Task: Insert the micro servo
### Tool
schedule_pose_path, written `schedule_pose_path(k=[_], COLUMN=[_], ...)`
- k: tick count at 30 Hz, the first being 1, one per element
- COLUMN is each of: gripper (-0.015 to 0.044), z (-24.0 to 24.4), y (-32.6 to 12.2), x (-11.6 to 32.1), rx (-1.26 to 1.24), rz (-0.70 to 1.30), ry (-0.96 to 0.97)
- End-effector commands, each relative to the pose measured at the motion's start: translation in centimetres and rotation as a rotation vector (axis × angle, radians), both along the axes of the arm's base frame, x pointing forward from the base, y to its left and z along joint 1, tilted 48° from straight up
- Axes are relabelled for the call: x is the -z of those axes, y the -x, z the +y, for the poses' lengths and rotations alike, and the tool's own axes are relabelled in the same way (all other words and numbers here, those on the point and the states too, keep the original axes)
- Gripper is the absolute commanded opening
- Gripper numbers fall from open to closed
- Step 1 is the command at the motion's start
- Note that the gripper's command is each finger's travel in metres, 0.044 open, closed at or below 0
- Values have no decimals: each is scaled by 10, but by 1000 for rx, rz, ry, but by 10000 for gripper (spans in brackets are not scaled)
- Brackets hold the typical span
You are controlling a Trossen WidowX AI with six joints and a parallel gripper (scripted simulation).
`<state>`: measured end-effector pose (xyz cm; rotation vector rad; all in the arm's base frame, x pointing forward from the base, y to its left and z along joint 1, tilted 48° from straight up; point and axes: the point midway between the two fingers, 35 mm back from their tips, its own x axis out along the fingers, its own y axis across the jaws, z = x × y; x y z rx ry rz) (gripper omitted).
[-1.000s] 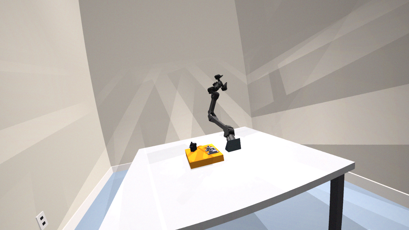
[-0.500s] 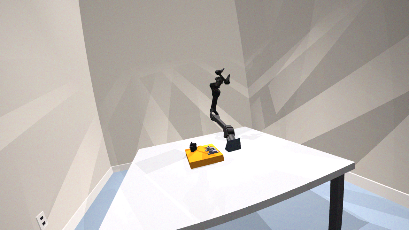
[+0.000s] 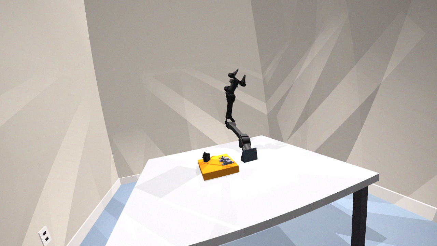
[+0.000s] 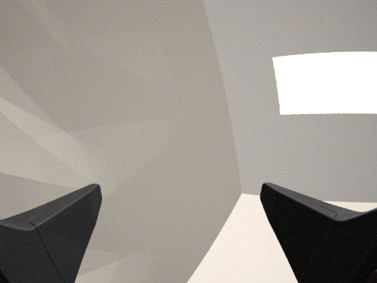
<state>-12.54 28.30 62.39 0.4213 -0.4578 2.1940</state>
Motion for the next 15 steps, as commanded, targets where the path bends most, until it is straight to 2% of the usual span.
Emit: schedule_pose_path(k=[1,15], gripper=[440,440], z=[19,71], y=[-9,-59], x=[12,54], rx=[56,259], rz=[-6,-7], ry=[45,206])
